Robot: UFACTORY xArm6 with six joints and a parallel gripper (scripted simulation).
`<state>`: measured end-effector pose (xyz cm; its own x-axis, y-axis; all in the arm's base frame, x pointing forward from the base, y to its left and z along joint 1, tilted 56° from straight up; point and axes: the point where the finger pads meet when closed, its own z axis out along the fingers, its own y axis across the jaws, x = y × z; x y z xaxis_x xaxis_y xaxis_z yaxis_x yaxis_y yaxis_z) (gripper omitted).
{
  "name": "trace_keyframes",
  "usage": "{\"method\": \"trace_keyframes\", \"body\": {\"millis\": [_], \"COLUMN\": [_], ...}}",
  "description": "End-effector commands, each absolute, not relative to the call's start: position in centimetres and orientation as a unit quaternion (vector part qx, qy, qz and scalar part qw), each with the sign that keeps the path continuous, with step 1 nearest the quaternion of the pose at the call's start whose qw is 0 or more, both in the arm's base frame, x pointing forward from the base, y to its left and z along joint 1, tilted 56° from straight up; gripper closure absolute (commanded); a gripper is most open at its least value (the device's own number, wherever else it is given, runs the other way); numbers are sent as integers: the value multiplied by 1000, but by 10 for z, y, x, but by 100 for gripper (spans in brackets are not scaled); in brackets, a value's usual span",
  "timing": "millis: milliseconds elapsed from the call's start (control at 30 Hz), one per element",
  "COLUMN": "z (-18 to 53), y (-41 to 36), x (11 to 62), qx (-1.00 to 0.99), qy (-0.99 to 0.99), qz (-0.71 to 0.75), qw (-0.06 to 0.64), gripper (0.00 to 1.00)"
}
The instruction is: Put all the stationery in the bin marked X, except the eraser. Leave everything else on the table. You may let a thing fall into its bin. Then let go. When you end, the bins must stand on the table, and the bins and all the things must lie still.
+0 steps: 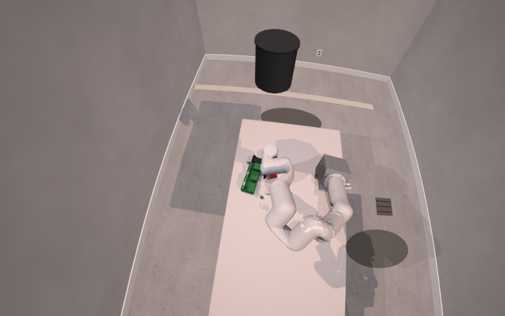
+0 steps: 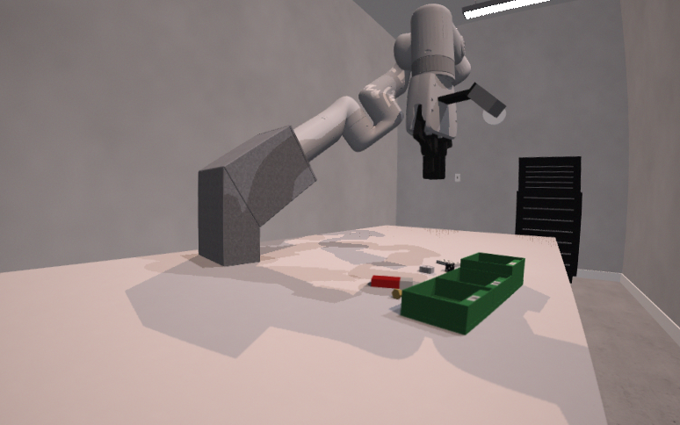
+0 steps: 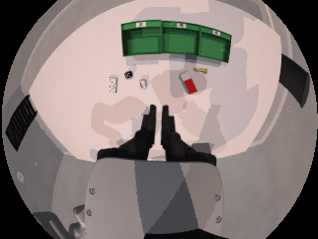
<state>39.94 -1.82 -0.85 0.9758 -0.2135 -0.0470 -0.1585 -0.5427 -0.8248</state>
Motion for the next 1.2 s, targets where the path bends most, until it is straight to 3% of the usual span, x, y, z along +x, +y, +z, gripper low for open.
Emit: {"method": "trace_keyframes", "body": {"millis": [0,733,1167], "z": [-33,-170,-174], "y": [-20,-25,-19], "x": [418,497,499], "qx": [-876,-876,-876], "qy": [117,117,117], "qz": [-22,-23,-23], "qw": [467,468,468], "gripper": [93,93,93]}}
